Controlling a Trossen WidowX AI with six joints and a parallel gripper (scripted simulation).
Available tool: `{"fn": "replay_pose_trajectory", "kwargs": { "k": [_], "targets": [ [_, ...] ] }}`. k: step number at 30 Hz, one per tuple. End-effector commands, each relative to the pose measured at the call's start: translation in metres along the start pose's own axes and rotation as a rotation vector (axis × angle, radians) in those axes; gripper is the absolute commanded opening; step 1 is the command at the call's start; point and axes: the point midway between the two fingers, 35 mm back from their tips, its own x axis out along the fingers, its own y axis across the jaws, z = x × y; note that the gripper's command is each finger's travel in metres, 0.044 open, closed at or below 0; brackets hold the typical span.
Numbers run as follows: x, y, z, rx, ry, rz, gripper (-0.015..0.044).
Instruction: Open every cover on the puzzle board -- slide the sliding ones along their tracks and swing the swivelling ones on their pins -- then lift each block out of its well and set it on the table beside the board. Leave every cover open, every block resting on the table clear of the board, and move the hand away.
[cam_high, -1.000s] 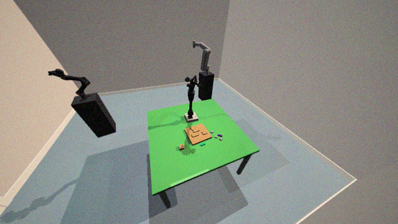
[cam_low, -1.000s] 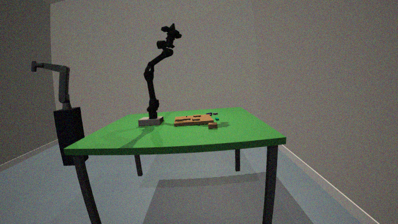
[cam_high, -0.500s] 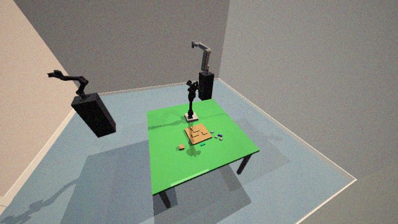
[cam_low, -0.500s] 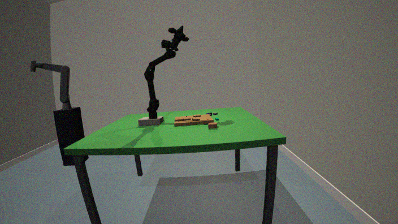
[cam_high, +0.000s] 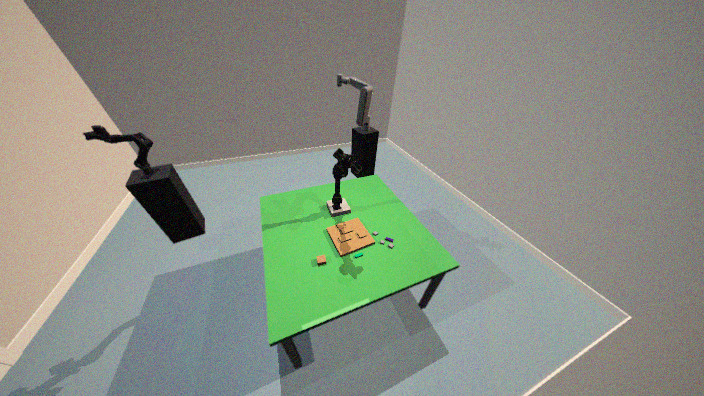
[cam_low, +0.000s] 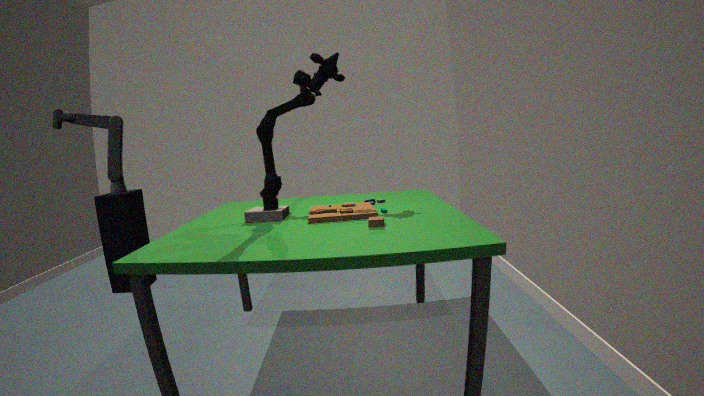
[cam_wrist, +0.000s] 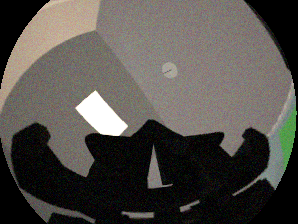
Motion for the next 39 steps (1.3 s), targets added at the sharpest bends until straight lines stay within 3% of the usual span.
{"fn": "replay_pose_trajectory", "kwargs": {
  "k": [1, 39],
  "targets": [
    [-0.001, -0.016, 0.013, -0.031, -0.047, -0.041, 0.0],
    [-0.058, -0.18, 0.108, -0.413, -0.302, -0.617, 0.0]
  ]
}}
